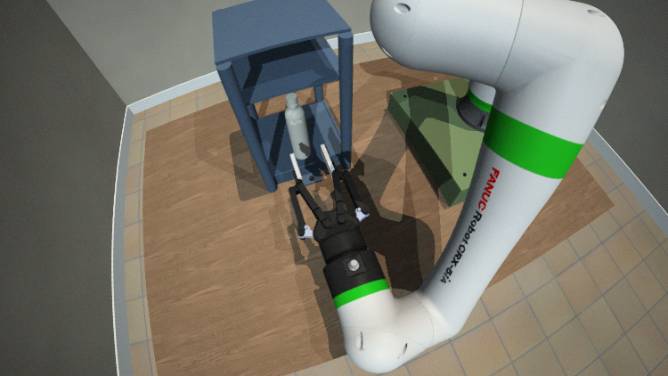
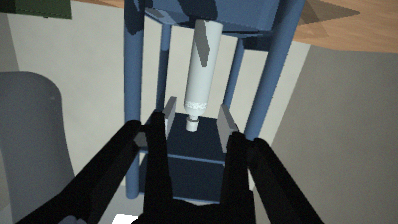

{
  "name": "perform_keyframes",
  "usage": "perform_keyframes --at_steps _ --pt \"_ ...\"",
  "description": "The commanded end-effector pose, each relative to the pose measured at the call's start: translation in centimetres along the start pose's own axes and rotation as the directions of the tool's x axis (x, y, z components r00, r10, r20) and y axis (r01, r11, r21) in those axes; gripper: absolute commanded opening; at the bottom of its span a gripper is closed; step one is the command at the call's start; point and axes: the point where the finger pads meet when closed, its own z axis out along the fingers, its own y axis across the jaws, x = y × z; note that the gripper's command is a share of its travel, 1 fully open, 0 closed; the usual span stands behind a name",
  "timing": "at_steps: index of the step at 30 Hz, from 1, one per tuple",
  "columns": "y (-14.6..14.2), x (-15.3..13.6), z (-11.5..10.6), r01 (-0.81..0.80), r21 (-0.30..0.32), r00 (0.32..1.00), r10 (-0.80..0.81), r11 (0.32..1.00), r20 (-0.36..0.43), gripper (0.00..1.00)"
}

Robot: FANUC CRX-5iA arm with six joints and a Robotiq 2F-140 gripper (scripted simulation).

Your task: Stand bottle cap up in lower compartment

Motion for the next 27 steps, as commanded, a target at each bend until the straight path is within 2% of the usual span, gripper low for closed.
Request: perform_keyframes --at_steps 1,11,27 --pt "0.01 -0.01 -0.52 0.0 0.0 1.0 0.0 1.0 0.0 0.38" --pt "0.01 -0.01 -1.38 0.0 0.0 1.0 0.0 1.0 0.0 0.38" --pt "0.01 -0.26 -1.45 0.0 0.0 1.0 0.0 1.0 0.0 0.38"
